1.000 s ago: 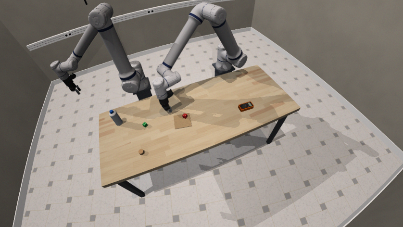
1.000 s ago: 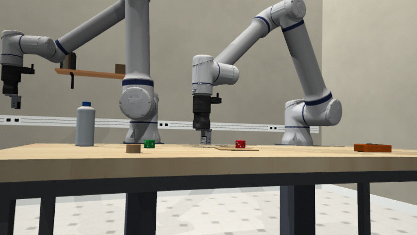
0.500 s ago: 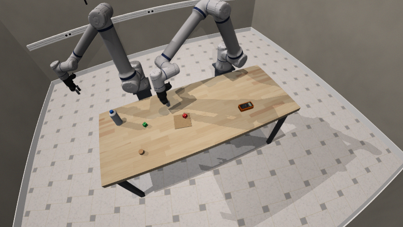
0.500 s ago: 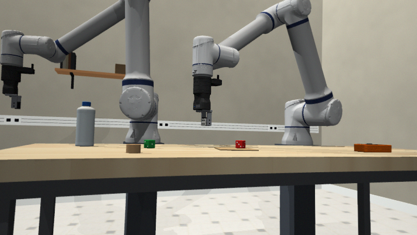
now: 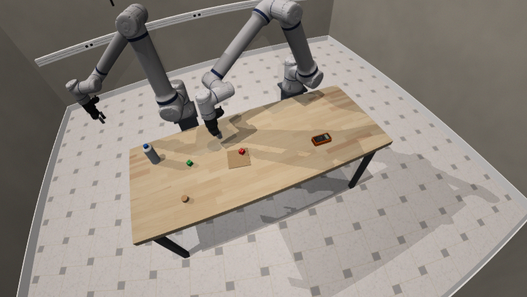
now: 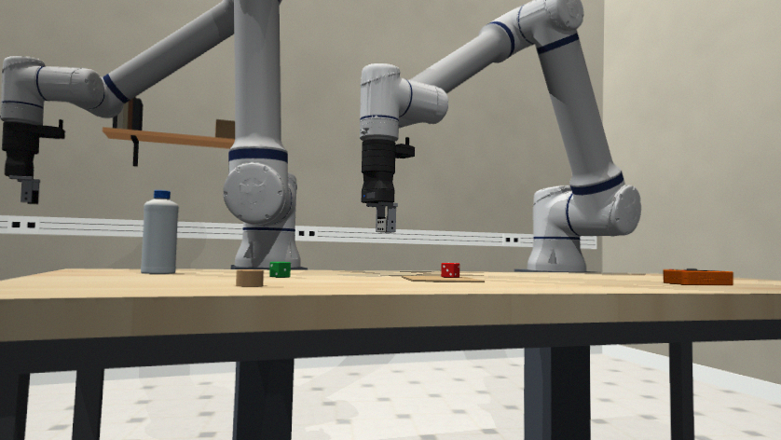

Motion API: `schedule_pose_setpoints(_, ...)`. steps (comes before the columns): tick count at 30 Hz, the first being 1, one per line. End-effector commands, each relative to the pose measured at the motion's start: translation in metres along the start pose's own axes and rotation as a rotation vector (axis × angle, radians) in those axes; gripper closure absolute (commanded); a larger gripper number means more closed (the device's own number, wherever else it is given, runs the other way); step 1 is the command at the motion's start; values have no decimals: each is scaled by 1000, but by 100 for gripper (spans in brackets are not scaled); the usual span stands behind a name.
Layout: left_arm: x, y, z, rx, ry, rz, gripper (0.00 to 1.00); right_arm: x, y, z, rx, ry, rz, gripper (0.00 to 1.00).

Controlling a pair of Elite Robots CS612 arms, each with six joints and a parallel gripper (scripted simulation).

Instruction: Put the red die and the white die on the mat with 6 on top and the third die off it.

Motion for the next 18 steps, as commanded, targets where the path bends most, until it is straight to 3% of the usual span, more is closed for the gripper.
schedule_pose_setpoints(1,8,-6,0,-108,1,-2,43,-1,-1,0,0,1,-2,0)
schedule_pose_setpoints(12,11,-7,0,-146,1,-8,43,-1,-1,0,0,1,-2,0)
schedule_pose_setpoints(18,12,-4,0,-146,5,-46,43,-1,-1,0,0,1,-2,0)
Point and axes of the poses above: on each arm, the point where the finger pads meet when closed, its own x axis out along the fingers, its own z axis across the jaws, y = z × x, the point moved 10 cm from there along -x, back along the fingers, and after that the axes turned 10 degrees about -x, right-handed, at the moved point
